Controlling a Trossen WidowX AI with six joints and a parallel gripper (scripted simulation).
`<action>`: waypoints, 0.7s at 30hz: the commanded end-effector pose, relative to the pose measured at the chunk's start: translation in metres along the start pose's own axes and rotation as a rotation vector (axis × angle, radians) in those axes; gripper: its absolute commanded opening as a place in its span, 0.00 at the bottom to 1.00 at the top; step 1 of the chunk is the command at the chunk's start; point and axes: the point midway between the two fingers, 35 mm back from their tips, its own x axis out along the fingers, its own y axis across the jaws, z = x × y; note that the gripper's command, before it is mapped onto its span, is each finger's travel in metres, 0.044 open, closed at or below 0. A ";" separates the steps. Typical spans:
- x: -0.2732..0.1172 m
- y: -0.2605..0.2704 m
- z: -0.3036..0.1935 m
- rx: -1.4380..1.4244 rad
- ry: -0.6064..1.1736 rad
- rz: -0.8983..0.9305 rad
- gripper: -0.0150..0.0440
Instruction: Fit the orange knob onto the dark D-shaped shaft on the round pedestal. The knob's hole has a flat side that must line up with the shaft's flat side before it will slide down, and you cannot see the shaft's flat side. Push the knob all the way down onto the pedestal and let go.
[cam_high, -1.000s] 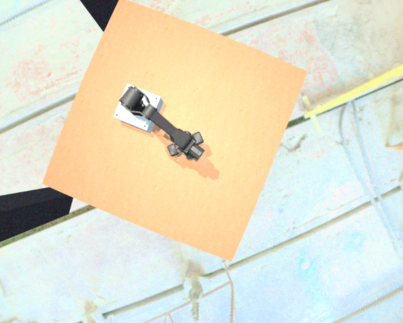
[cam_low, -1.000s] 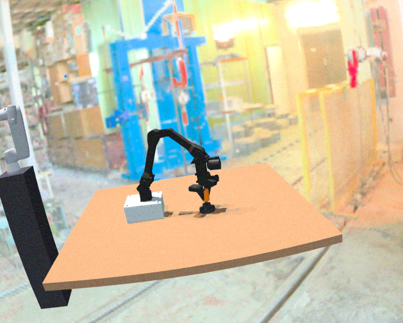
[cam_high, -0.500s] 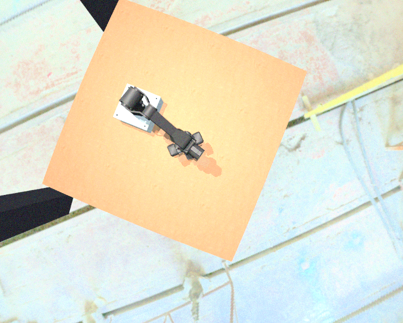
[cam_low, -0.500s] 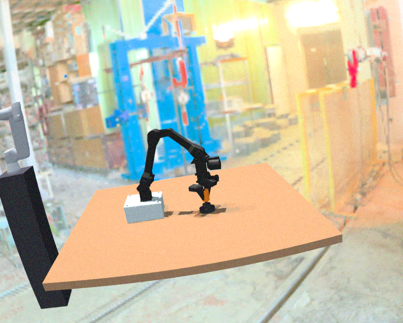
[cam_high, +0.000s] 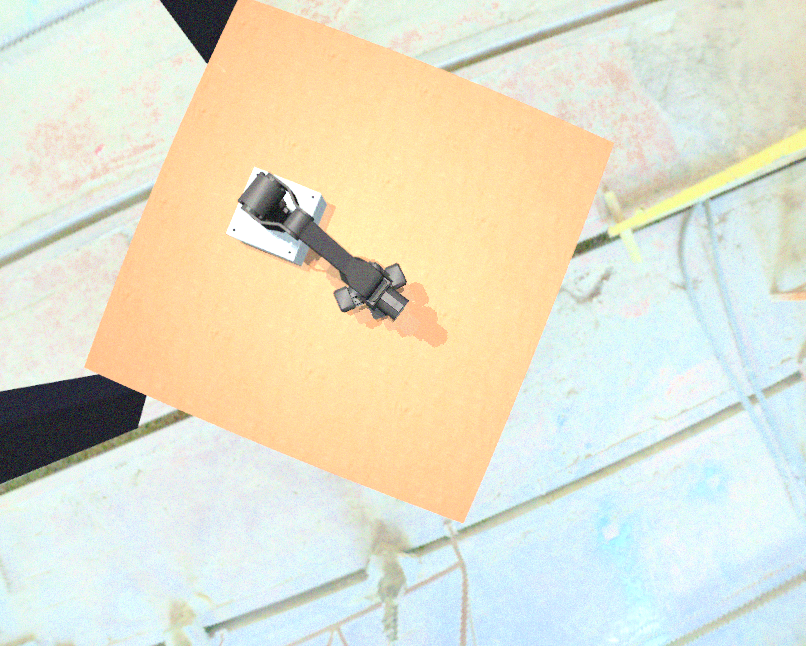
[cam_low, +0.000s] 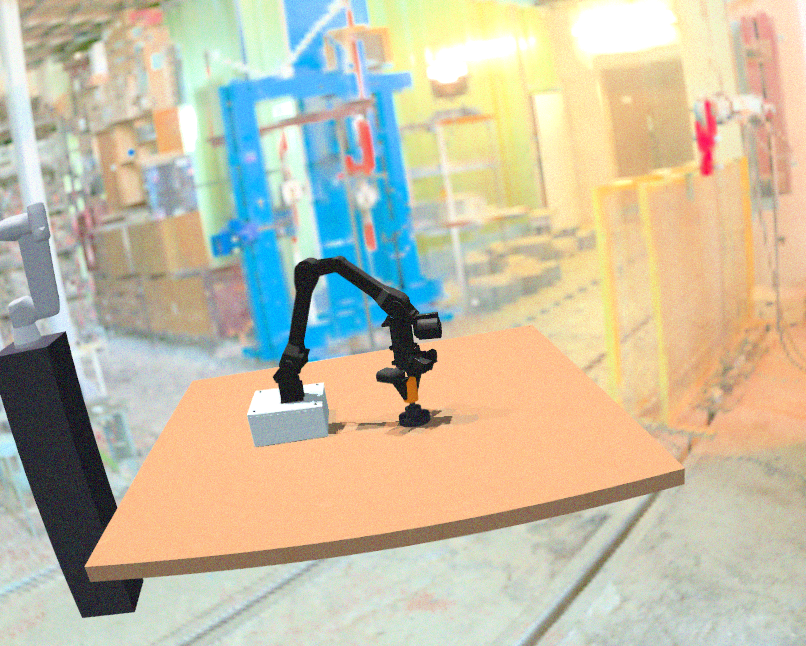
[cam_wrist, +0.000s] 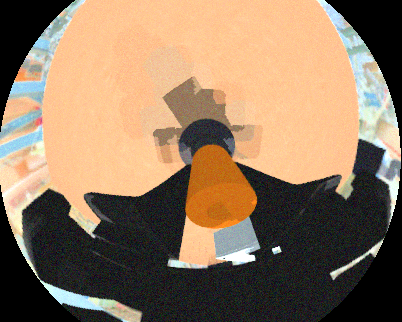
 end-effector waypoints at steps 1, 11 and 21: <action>-0.005 0.001 0.001 0.012 -0.007 0.006 0.25; -0.001 0.003 0.004 0.065 -0.007 0.007 0.25; 0.001 0.002 0.003 0.065 -0.007 0.007 0.25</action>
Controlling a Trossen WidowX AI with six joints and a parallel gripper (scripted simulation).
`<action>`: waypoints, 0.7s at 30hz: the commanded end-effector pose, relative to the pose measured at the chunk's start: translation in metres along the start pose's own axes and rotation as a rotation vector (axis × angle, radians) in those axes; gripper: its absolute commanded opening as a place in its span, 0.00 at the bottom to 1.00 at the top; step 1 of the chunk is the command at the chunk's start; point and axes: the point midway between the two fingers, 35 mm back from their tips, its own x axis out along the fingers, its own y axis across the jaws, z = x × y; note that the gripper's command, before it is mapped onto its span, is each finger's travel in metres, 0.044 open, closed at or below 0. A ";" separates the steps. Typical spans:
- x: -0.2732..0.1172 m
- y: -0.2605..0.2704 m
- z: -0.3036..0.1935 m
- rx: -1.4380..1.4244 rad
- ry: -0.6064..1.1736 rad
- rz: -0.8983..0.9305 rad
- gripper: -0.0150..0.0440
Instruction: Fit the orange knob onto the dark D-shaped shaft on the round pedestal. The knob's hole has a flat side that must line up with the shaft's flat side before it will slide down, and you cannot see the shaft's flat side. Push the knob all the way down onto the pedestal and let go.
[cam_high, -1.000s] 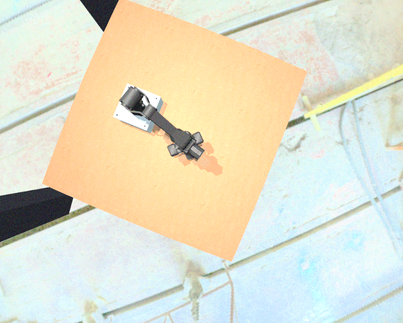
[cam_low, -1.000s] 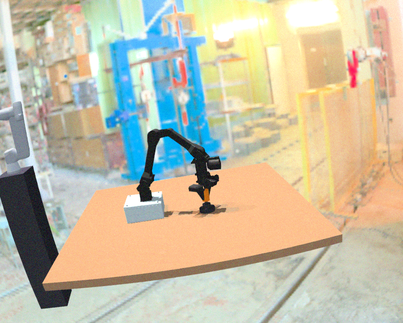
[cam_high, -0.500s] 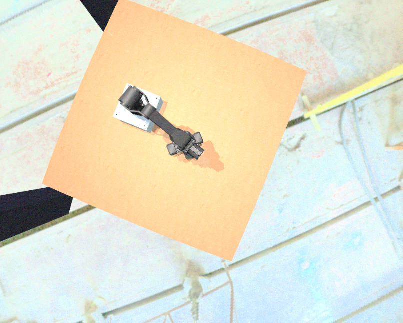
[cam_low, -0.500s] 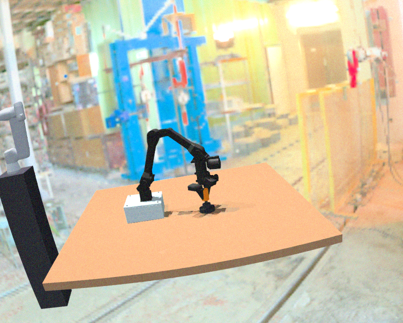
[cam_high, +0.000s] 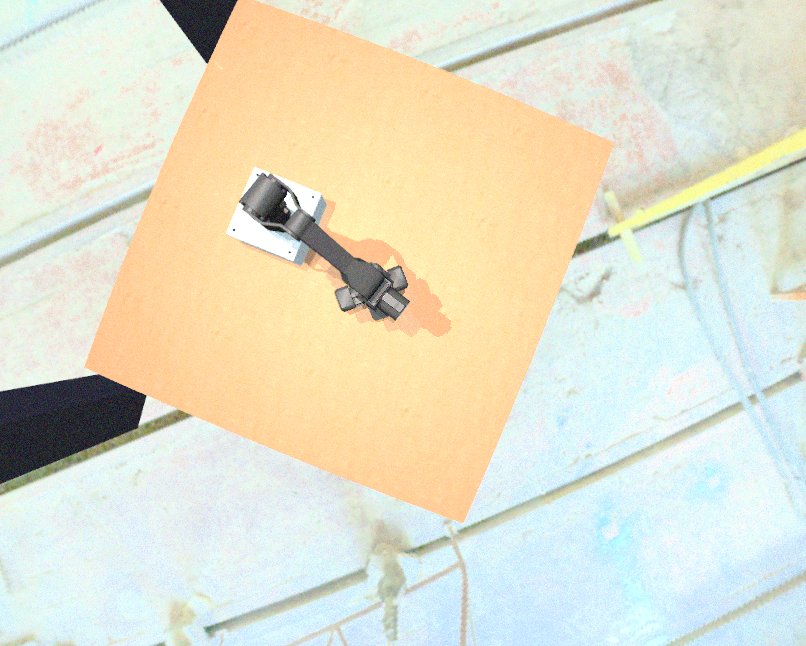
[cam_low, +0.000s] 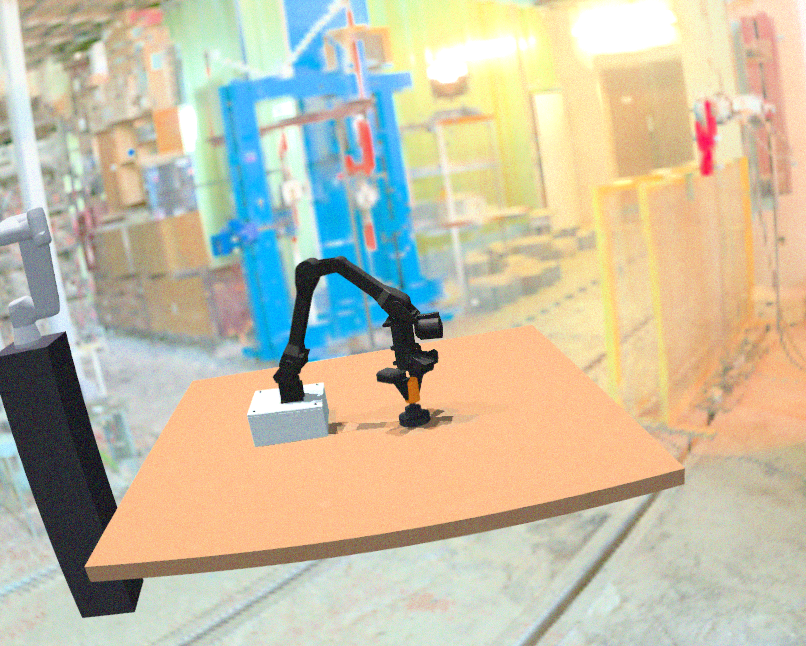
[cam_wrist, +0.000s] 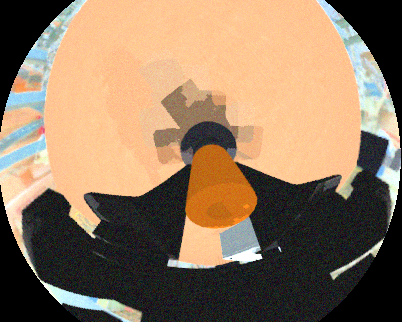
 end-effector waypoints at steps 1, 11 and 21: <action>0.000 0.000 -0.001 0.007 -0.001 0.003 0.25; 0.001 -0.002 -0.003 0.007 0.000 0.003 0.25; -0.005 -0.003 -0.005 0.007 0.000 0.003 0.25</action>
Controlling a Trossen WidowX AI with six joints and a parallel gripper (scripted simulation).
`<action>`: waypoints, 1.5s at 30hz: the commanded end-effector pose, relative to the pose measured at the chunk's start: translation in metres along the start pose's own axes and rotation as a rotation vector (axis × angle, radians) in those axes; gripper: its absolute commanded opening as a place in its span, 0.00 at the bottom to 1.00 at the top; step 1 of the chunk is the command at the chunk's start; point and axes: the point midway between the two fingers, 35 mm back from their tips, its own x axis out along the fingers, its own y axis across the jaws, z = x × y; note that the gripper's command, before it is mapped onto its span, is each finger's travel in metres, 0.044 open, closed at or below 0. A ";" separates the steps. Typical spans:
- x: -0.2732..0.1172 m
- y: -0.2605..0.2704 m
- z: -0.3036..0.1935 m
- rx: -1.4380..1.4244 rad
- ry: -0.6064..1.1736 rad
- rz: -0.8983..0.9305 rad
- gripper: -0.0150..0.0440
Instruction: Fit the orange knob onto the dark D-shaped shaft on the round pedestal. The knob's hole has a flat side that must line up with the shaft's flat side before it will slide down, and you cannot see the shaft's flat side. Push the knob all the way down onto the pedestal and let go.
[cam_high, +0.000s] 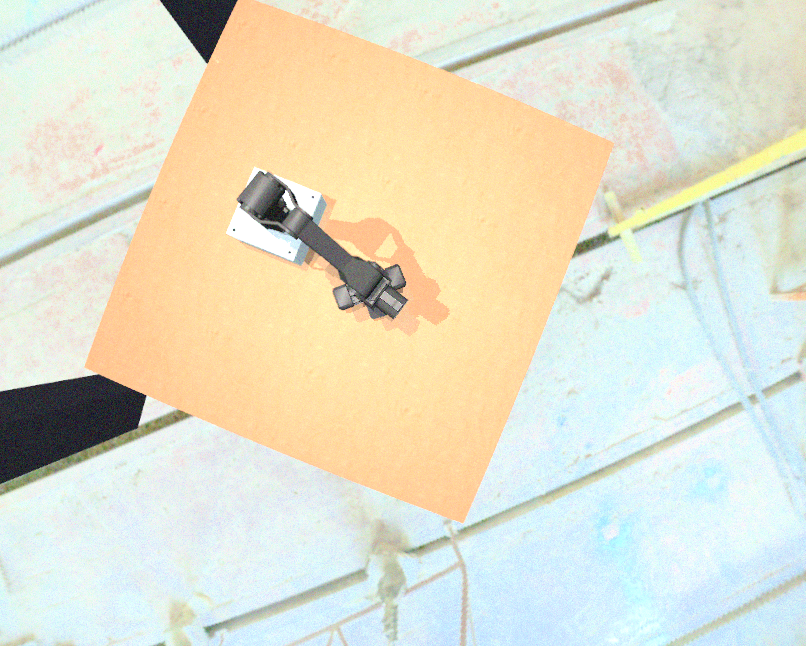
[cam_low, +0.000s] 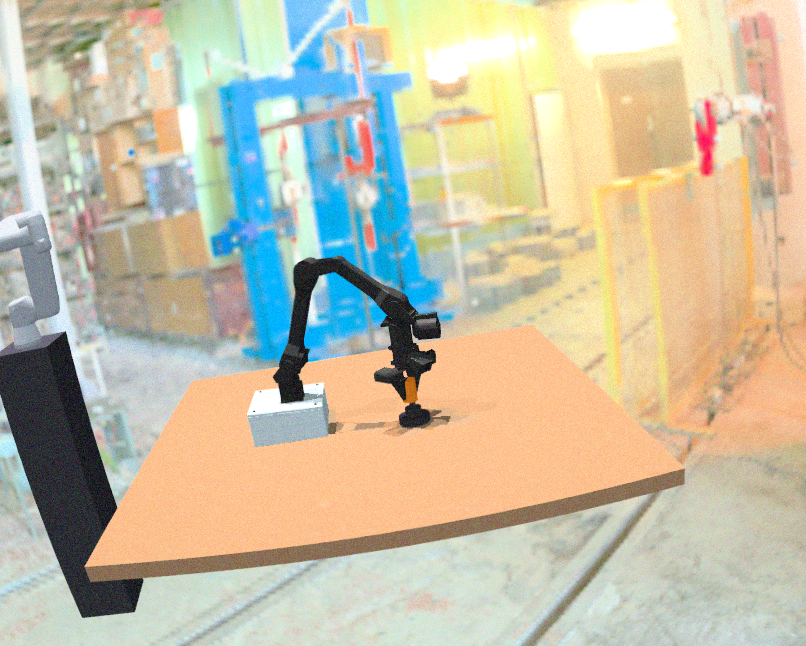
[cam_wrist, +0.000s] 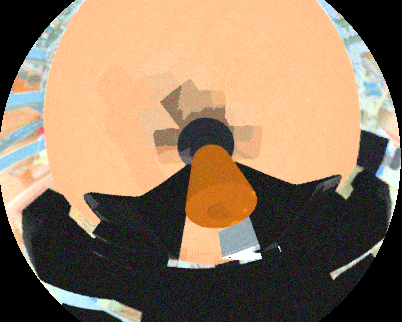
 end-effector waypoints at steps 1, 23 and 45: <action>-0.004 0.000 0.000 0.018 -0.005 0.006 0.25; -0.003 0.005 0.008 0.059 -0.006 0.006 0.25; -0.005 0.003 0.004 0.111 -0.005 0.006 0.25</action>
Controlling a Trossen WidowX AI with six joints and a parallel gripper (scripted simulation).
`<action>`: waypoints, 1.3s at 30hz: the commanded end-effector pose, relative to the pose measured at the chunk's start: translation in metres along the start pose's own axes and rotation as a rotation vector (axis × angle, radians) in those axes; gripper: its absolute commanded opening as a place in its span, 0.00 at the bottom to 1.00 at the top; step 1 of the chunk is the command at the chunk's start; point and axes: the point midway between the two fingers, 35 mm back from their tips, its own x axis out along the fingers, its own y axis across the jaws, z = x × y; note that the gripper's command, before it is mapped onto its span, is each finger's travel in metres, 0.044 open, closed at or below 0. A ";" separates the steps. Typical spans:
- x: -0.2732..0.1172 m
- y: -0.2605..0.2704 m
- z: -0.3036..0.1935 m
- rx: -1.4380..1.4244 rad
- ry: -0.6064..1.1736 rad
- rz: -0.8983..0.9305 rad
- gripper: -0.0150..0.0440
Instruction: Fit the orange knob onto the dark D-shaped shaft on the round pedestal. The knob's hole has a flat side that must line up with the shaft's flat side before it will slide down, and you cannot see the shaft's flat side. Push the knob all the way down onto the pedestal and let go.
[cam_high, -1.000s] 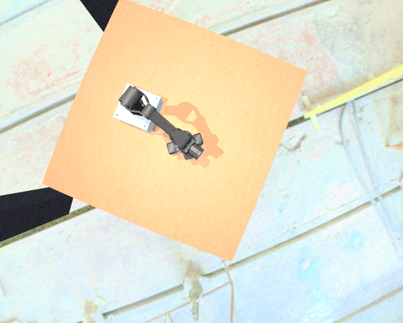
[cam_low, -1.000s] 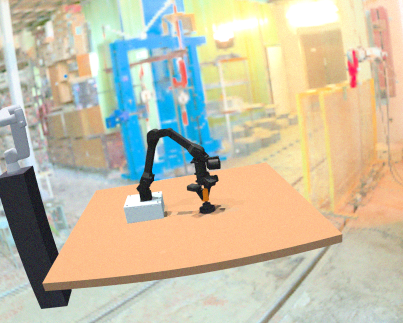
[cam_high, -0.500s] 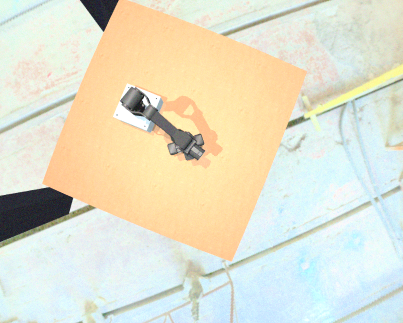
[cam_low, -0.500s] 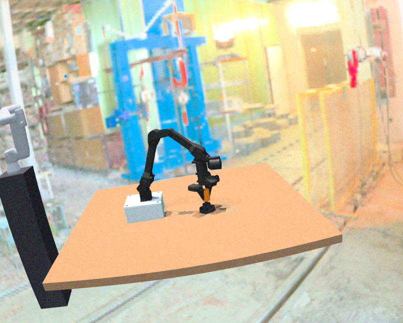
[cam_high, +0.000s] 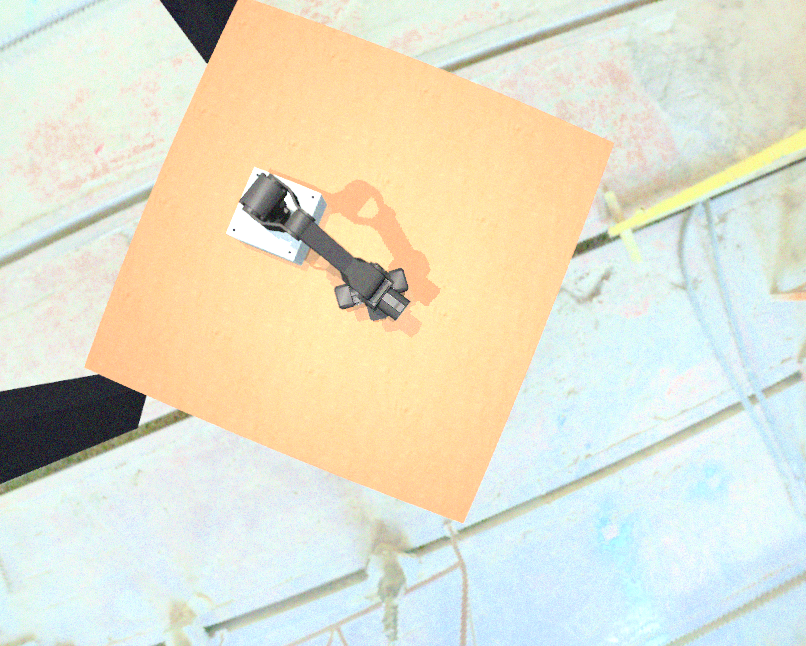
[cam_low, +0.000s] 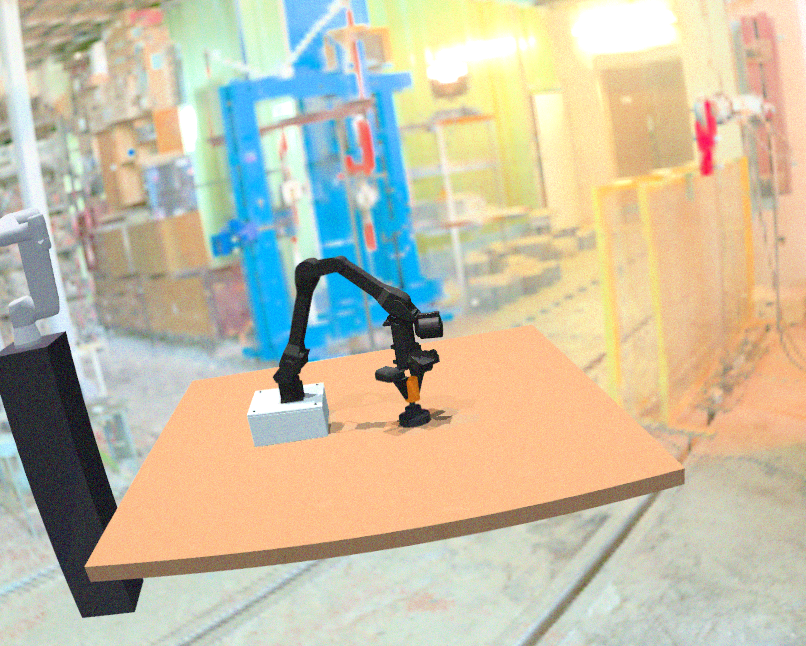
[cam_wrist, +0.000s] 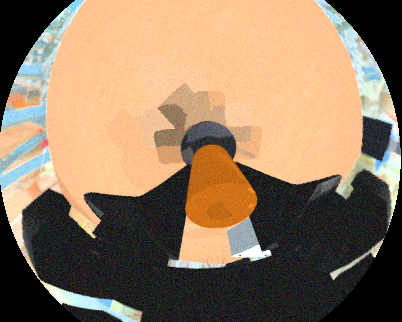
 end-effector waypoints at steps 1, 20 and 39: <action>-0.002 -0.001 -0.001 0.025 -0.002 0.005 0.25; 0.004 -0.001 -0.002 0.025 -0.002 0.005 0.25; 0.005 -0.001 -0.002 0.009 -0.002 0.005 0.25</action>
